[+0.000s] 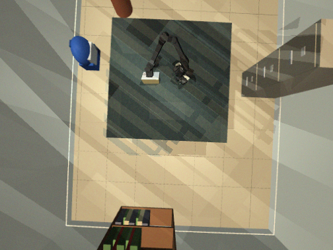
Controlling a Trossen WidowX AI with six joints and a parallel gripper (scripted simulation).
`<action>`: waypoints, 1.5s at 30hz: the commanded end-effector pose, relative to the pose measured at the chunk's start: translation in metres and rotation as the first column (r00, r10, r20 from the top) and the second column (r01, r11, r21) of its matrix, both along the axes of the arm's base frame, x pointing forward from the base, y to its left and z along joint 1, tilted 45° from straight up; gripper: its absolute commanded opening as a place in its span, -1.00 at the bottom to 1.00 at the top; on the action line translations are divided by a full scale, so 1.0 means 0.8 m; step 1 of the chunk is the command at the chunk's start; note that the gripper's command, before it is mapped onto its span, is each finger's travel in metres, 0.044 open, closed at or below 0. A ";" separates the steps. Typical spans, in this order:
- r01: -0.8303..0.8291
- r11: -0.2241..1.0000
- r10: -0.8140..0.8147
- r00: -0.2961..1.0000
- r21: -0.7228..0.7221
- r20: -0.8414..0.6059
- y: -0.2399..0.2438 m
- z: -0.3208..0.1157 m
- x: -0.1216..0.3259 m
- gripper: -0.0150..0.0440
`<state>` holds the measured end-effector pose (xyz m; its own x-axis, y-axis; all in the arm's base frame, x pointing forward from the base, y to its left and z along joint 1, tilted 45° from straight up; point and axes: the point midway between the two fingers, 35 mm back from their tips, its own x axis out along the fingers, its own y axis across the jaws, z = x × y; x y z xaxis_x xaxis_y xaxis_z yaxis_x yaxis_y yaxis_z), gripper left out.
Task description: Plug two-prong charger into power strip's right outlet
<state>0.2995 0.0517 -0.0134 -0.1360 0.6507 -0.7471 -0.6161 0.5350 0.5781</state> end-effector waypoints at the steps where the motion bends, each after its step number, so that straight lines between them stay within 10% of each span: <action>1: 0.004 1.000 -0.004 1.000 0.004 0.002 0.001 0.002 0.003 -0.49; 45: 0.004 1.000 -0.004 1.000 0.004 0.002 0.005 0.005 0.009 -0.49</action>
<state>0.3042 0.0547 -0.0110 -0.1358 0.6508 -0.7470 -0.6162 0.5349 0.5780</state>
